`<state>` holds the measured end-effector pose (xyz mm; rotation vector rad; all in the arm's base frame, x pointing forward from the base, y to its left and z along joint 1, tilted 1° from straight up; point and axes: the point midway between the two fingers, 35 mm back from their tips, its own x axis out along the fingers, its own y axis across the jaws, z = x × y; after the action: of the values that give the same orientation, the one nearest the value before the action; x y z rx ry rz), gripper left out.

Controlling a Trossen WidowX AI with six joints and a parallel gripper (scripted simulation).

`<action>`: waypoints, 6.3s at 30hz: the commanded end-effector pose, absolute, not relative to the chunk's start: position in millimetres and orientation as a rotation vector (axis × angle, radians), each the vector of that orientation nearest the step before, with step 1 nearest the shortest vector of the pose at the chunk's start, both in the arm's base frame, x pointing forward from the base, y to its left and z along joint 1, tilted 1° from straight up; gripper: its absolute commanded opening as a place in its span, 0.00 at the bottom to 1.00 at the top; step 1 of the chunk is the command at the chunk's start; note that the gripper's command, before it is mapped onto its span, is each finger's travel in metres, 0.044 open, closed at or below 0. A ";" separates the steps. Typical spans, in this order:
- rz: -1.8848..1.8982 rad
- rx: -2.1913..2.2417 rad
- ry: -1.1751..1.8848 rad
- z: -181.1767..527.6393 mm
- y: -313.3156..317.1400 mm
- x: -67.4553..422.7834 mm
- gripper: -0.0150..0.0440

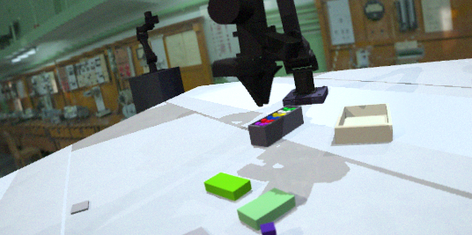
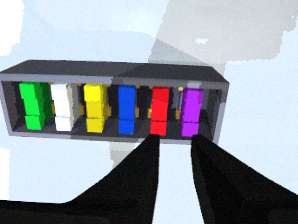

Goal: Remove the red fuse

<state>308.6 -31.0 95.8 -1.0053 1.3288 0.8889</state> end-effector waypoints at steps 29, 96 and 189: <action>0.886 -0.945 1.341 76.1 -29.9 305.4 0.37; 0.887 -0.949 1.342 68.2 -30.3 305.3 0.25; 0.888 -0.942 1.339 120.1 5.0 308.4 0.25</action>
<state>305.5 -8.6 118.7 -0.9449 1.3425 0.8882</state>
